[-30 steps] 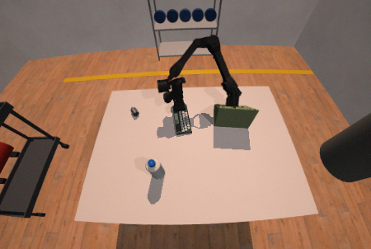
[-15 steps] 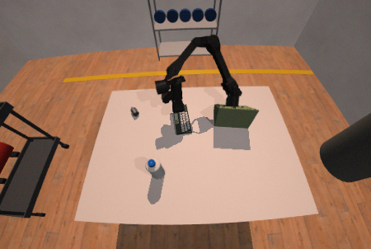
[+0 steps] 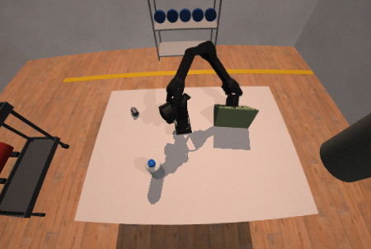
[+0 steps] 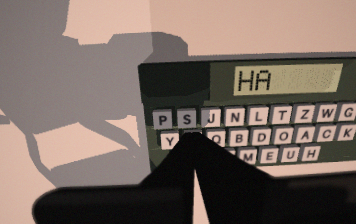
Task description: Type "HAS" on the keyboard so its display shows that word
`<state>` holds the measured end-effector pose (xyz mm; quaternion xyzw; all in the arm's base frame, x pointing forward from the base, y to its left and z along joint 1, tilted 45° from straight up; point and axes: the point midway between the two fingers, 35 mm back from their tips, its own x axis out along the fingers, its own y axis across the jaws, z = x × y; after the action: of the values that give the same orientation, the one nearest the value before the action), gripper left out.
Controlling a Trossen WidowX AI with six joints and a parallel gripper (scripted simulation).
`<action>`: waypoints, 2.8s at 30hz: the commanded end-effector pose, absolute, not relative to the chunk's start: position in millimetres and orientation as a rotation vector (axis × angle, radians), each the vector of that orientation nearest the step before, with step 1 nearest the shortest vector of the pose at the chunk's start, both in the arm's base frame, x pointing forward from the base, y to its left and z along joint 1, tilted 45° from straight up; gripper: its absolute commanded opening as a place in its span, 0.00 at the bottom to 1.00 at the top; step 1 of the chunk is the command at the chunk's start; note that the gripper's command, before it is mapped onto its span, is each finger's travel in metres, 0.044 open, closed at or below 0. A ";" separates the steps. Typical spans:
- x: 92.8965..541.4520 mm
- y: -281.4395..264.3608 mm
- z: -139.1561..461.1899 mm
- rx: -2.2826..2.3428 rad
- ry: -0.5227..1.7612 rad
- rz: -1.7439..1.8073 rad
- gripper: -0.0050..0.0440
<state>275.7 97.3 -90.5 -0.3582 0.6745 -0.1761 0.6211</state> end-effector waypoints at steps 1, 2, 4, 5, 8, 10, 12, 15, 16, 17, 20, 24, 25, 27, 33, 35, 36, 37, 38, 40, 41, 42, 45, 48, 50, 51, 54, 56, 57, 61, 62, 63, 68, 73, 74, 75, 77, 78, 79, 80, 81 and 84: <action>276.7 89.6 -98.5 -0.823 1.550 -0.414 0.00; 276.7 87.8 -100.3 -0.823 1.550 -0.414 0.00; 276.7 87.2 -100.9 -0.823 1.550 -0.414 0.00; 276.7 87.1 -101.1 -0.822 1.551 -0.414 0.00; 277.5 88.0 -101.4 -0.819 1.549 -0.412 0.00; 276.7 85.6 -102.8 -0.822 1.551 -0.414 0.00; 276.9 83.7 -104.6 -0.822 1.551 -0.414 0.00; 277.0 80.5 -107.7 -0.823 1.550 -0.414 0.00; 277.0 79.4 -108.8 -0.823 1.550 -0.414 0.00; 277.0 78.3 -109.9 -0.823 1.550 -0.414 0.00; 277.0 75.2 -113.0 -0.823 1.550 -0.415 0.00; 276.8 74.6 -113.8 -0.822 1.552 -0.414 0.00; 278.9 76.4 -113.2 -0.815 1.547 -0.411 0.00; 278.9 76.6 -113.2 -0.814 1.546 -0.412 0.00; 281.1 78.9 -110.3 -0.806 1.537 -0.411 0.00; 281.1 78.9 -110.3 -0.806 1.537 -0.411 0.00; 281.1 78.9 -110.3 -0.806 1.537 -0.411 0.00; 281.1 78.9 -110.3 -0.806 1.537 -0.411 0.00; 281.1 78.8 -110.4 -0.806 1.537 -0.411 0.00; 281.1 78.7 -110.5 -0.806 1.537 -0.411 0.00; 281.1 78.7 -110.5 -0.806 1.537 -0.411 0.00; 281.1 78.6 -110.6 -0.806 1.537 -0.411 0.00; 280.2 77.4 -111.7 -0.809 1.540 -0.411 0.00; 277.4 74.3 -114.3 -0.819 1.550 -0.413 0.00; 277.5 73.9 -114.8 -0.820 1.550 -0.414 0.00; 277.7 74.0 -114.8 -0.819 1.550 -0.414 0.00; 277.6 73.7 -115.1 -0.819 1.550 -0.414 0.00; 277.6 73.4 -115.3 -0.819 1.550 -0.415 0.00; 277.6 73.4 -115.3 -0.819 1.550 -0.415 0.00; 278.3 74.3 -114.7 -0.816 1.548 -0.416 0.00; 278.3 74.3 -114.7 -0.816 1.548 -0.416 0.00; 278.3 74.3 -114.7 -0.816 1.548 -0.416 0.00; 281.1 77.6 -111.6 -0.806 1.537 -0.411 0.00; 283.7 104.8 -85.1 -0.787 1.524 -0.405 0.00; 283.7 104.8 -85.1 -0.787 1.524 -0.405 0.00; 283.7 104.8 -85.1 -0.787 1.524 -0.405 0.00; 283.4 106.9 -82.9 -0.787 1.524 -0.405 0.00; 283.4 106.9 -82.9 -0.787 1.524 -0.405 0.00; 281.1 104.2 -82.1 -0.789 1.525 -0.404 0.00; 279.4 100.6 -82.5 -0.790 1.526 -0.406 0.00; 275.8 96.8 -82.0 -0.794 1.528 -0.407 0.00; 258.1 82.2 -72.9 -0.801 1.533 -0.410 0.00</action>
<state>268.1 92.0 -86.4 -0.3547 0.6729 -0.1777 0.6243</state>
